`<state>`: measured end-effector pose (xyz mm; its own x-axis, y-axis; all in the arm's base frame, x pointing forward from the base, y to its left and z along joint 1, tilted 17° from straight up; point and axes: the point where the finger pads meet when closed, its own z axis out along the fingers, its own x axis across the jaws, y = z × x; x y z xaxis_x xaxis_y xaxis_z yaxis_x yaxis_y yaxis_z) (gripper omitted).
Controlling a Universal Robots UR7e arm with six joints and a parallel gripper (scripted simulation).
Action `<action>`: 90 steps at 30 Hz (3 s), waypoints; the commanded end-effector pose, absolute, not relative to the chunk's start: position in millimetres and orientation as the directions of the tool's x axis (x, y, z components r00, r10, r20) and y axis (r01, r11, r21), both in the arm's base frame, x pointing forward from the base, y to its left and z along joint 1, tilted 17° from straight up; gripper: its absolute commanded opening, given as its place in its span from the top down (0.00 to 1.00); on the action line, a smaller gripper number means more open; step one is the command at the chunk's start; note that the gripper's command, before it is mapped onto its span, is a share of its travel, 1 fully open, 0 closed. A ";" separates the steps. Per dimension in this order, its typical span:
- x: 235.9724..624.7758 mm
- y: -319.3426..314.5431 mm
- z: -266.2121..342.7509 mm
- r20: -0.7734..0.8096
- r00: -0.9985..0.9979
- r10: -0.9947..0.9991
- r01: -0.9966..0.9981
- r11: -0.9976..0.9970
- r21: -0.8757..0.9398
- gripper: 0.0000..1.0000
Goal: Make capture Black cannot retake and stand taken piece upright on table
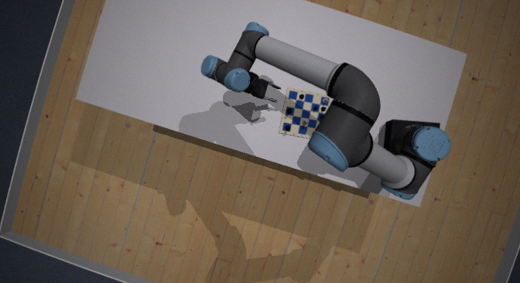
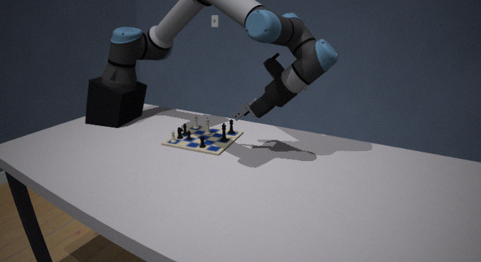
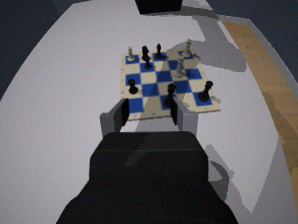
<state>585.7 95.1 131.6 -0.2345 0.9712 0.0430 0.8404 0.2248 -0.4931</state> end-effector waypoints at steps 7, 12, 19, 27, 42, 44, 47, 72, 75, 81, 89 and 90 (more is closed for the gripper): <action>604.2 121.6 105.7 0.047 -0.275 0.960 0.778 0.251 -0.576 0.00; 608.7 132.5 93.8 0.048 -0.292 0.955 0.753 0.260 -0.604 0.00; 612.2 144.3 80.5 0.048 -0.310 0.949 0.726 0.269 -0.633 0.00; 613.7 151.2 72.6 0.049 -0.321 0.946 0.709 0.274 -0.649 0.00; 614.6 157.6 65.1 0.049 -0.330 0.943 0.694 0.278 -0.664 0.00; 614.7 157.9 64.8 0.049 -0.331 0.942 0.693 0.278 -0.665 0.00; 614.7 158.0 64.6 0.049 -0.331 0.942 0.693 0.278 -0.665 0.00; 614.7 158.1 64.6 0.049 -0.331 0.942 0.693 0.278 -0.665 0.00; 614.7 158.1 64.6 0.049 -0.331 0.942 0.693 0.278 -0.665 0.00; 614.7 158.1 64.6 0.049 -0.331 0.942 0.693 0.278 -0.665 0.00; 614.7 158.1 64.6 0.049 -0.331 0.942 0.693 0.278 -0.665 0.00; 614.7 158.1 64.6 0.049 -0.331 0.942 0.693 0.278 -0.665 0.00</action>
<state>614.4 158.1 63.5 -0.3310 0.9423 0.0493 0.6917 0.2778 -0.6666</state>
